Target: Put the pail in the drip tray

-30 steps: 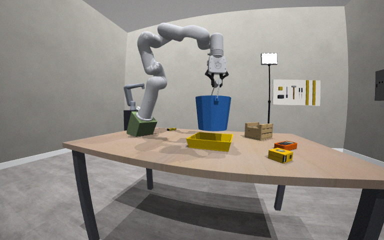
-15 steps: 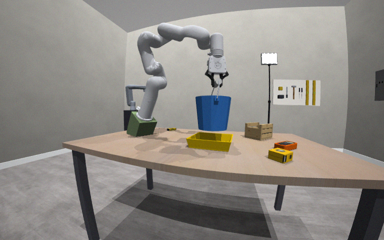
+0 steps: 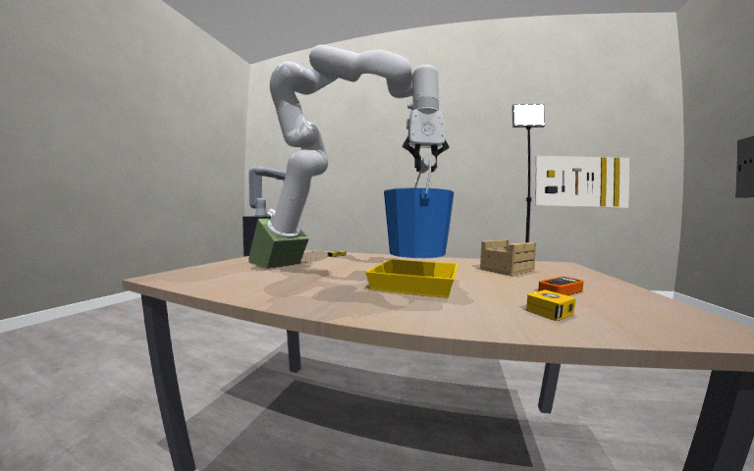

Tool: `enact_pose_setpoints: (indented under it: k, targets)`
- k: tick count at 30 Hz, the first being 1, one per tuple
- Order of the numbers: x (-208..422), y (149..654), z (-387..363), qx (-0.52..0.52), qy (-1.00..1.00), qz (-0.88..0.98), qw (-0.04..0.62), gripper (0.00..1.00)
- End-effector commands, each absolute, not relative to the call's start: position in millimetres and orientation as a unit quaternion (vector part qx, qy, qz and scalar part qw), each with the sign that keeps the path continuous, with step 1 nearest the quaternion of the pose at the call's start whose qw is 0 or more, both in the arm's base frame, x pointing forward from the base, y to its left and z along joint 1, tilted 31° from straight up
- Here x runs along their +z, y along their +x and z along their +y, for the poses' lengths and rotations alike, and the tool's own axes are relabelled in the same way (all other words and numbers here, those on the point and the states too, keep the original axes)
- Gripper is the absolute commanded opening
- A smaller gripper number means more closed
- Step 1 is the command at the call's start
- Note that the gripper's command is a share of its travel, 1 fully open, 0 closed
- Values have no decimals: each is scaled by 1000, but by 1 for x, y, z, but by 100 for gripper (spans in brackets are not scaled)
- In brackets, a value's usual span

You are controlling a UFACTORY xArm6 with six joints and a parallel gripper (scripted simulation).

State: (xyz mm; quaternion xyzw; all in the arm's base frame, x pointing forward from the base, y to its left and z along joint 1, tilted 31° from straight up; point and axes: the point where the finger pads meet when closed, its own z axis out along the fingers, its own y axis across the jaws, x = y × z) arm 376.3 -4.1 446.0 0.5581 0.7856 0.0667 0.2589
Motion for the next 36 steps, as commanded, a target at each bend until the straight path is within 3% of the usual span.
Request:
enact_pose_setpoints:
  k: [1, 36]
  targets:
    - [447, 377, -4, 68, 558, 785, 260, 0]
    - [422, 391, -10, 68, 558, 785, 260, 0]
